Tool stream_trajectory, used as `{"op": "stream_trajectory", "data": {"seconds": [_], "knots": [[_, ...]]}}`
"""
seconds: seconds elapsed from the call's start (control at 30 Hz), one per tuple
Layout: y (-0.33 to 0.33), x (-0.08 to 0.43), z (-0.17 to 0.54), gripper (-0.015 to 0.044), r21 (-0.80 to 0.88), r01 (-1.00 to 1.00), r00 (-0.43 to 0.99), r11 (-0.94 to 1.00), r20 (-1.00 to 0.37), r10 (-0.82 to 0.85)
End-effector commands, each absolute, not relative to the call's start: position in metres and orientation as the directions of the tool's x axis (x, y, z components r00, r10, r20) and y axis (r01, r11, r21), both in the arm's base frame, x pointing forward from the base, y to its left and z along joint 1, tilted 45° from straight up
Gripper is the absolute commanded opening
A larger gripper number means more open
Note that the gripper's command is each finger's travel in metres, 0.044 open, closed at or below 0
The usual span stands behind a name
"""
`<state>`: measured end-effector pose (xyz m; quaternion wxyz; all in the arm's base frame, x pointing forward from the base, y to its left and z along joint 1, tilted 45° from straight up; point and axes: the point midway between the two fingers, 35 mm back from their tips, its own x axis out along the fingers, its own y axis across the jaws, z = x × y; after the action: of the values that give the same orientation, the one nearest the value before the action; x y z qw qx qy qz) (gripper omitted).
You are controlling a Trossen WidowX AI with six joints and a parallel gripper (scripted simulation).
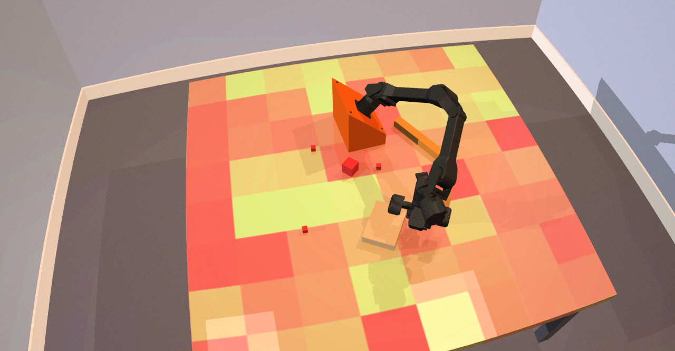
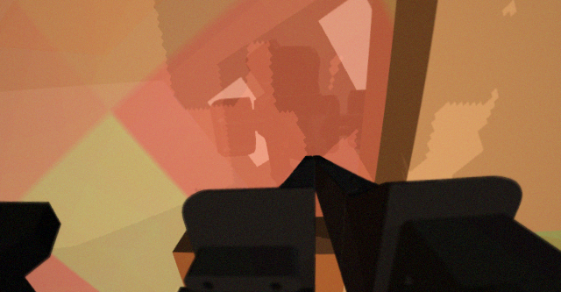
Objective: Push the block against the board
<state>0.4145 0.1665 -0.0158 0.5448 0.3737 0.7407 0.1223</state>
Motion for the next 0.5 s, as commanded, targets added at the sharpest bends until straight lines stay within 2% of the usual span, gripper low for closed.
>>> {"op": "stream_trajectory", "data": {"seconds": [0.0, 0.23, 0.47], "knots": [[0.163, 0.420, -0.019, 0.0000, 0.590, 0.421, -0.126, 0.689, -0.714, 0.688], [0.160, 0.428, -0.024, 0.0000, 0.590, 0.421, -0.126, 0.689, -0.714, 0.688], [0.124, 0.432, 0.018, 0.0000, 0.588, 0.421, -0.126, 0.691, -0.716, 0.687]]}}
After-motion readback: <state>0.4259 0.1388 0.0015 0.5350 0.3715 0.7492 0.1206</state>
